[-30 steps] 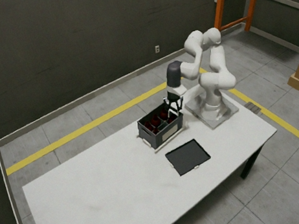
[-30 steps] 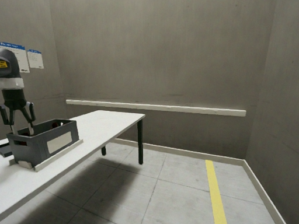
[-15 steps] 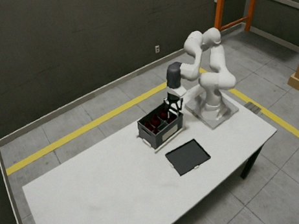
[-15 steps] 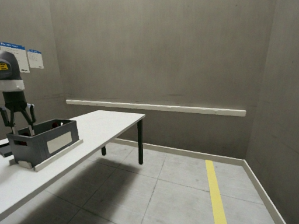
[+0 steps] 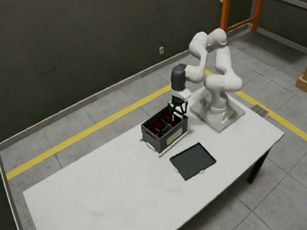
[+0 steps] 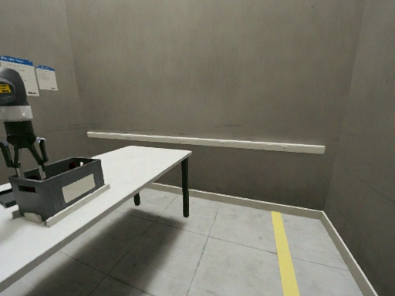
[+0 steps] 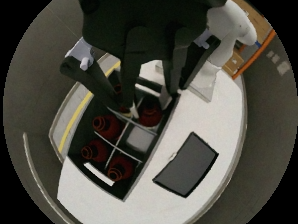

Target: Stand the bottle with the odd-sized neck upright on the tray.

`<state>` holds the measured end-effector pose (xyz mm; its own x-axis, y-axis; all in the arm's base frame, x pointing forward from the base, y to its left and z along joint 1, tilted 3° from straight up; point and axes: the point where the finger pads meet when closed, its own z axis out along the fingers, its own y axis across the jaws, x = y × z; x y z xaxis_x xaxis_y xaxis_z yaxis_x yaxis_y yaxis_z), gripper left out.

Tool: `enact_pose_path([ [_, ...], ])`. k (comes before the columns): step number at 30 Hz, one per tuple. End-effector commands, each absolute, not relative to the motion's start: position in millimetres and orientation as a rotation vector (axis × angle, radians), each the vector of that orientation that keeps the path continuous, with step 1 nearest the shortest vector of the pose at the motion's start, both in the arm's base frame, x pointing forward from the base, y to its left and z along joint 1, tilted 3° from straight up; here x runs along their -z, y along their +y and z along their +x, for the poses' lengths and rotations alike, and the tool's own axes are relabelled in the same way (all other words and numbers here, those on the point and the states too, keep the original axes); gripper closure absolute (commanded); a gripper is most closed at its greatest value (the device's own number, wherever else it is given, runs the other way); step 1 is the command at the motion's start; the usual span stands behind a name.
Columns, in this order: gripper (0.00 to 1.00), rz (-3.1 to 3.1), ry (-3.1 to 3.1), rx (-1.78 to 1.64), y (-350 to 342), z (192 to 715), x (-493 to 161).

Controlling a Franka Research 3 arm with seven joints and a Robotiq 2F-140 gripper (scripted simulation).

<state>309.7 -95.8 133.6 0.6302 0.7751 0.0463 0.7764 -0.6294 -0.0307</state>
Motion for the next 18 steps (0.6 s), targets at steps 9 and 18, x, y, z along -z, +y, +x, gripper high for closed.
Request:
enact_pose_path([
  [9,0.56,-2.797,-1.327,0.042,-95.9,309.8,-132.6],
  [18,0.56,-2.797,-1.327,0.042,-95.9,309.8,-132.6],
])
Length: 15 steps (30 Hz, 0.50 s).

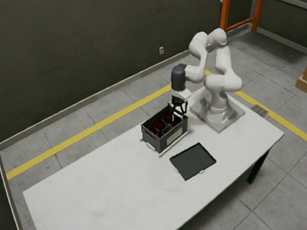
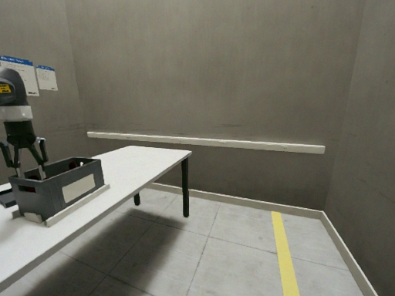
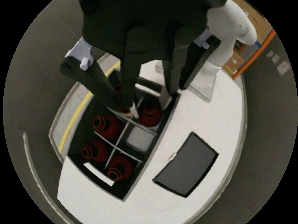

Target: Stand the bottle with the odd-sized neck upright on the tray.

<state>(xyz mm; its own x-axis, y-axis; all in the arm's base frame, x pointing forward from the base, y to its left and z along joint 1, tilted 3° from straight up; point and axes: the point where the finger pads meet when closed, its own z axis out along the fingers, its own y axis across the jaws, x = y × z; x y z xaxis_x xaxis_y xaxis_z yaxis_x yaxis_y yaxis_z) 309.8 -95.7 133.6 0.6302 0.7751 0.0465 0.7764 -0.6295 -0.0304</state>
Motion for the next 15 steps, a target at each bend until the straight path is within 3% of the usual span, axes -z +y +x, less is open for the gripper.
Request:
enact_pose_path([
  [1,0.56,-2.797,-1.327,0.042,-95.9,309.8,-132.6],
  [10,0.56,-2.797,-1.327,0.042,-95.9,309.8,-132.6],
  [11,0.90,-2.797,-1.327,0.042,-95.9,309.8,-132.6],
  [15,0.90,-2.797,-1.327,0.042,-95.9,309.8,-132.6],
])
